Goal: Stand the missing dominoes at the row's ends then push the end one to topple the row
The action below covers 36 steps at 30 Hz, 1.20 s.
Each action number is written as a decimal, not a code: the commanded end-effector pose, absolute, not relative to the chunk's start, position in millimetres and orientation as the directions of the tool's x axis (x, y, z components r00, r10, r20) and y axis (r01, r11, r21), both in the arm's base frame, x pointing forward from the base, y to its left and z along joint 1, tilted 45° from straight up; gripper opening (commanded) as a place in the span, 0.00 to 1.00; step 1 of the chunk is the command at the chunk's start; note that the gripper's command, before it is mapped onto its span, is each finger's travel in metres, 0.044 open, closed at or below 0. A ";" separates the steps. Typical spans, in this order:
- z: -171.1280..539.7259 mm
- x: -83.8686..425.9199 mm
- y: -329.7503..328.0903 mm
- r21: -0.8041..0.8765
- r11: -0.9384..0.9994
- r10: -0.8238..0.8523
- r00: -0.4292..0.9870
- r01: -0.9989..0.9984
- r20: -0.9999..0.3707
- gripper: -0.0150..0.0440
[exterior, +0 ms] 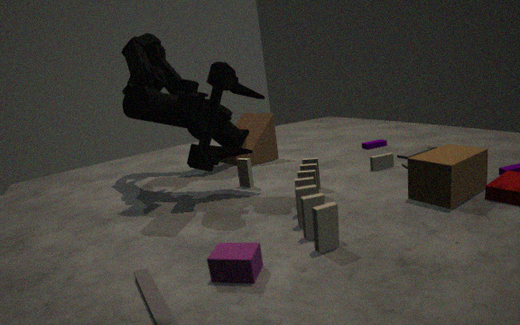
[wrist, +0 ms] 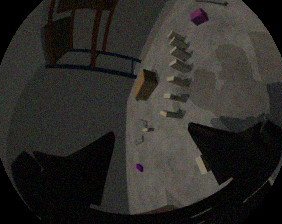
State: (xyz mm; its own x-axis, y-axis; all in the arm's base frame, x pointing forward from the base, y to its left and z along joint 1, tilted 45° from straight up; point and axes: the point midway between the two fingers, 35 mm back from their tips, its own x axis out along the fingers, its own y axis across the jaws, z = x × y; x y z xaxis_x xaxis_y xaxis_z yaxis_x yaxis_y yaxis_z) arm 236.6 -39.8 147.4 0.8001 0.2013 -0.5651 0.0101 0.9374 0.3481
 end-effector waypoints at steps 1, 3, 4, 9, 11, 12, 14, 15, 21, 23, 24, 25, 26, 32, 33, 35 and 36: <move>143.4 252.0 -23.9 0.482 0.826 0.188 0.664 0.291 -0.724 1.00; 136.1 249.8 -19.8 0.471 0.790 0.168 0.601 0.391 -0.781 1.00; 132.2 248.2 -17.5 0.456 0.769 0.153 0.563 0.448 -0.812 1.00; 112.8 230.7 -11.7 0.235 0.608 -0.006 0.301 0.758 -0.954 1.00; 109.2 220.6 -12.4 0.091 0.513 -0.121 0.177 0.854 -0.977 1.00; 109.4 216.1 -13.3 0.023 0.462 -0.186 0.122 0.886 -0.975 1.00; 113.6 209.3 -15.7 -0.091 0.360 -0.325 0.034 0.929 -0.945 1.00; 117.6 207.3 -16.9 -0.132 0.310 -0.399 0.003 0.941 -0.917 1.00; 147.6 212.8 -15.9 -0.161 0.158 -0.707 -0.002 0.974 -0.707 1.00; 147.8 212.9 -15.8 -0.161 0.158 -0.708 -0.002 0.974 -0.706 1.00; 147.8 212.9 -15.8 -0.161 0.158 -0.708 -0.002 0.974 -0.706 1.00; 147.8 212.9 -15.8 -0.161 0.158 -0.708 -0.002 0.974 -0.706 1.00; 147.8 212.9 -15.8 -0.161 0.158 -0.708 -0.002 0.974 -0.706 1.00; 147.4 213.2 -15.4 -0.161 0.158 -0.708 -0.002 0.974 -0.706 1.00; 147.4 213.2 -15.4 -0.161 0.158 -0.708 -0.002 0.974 -0.706 1.00; 147.4 213.2 -15.4 -0.161 0.158 -0.708 -0.002 0.974 -0.706 1.00; 147.4 213.2 -15.4 -0.161 0.158 -0.708 -0.002 0.974 -0.706 1.00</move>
State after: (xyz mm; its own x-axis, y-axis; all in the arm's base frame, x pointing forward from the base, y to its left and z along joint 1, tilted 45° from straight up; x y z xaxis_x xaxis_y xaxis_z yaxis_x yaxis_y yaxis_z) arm 211.4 -15.6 143.5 -0.0110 -0.6858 -0.7277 0.9710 0.1665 -0.1715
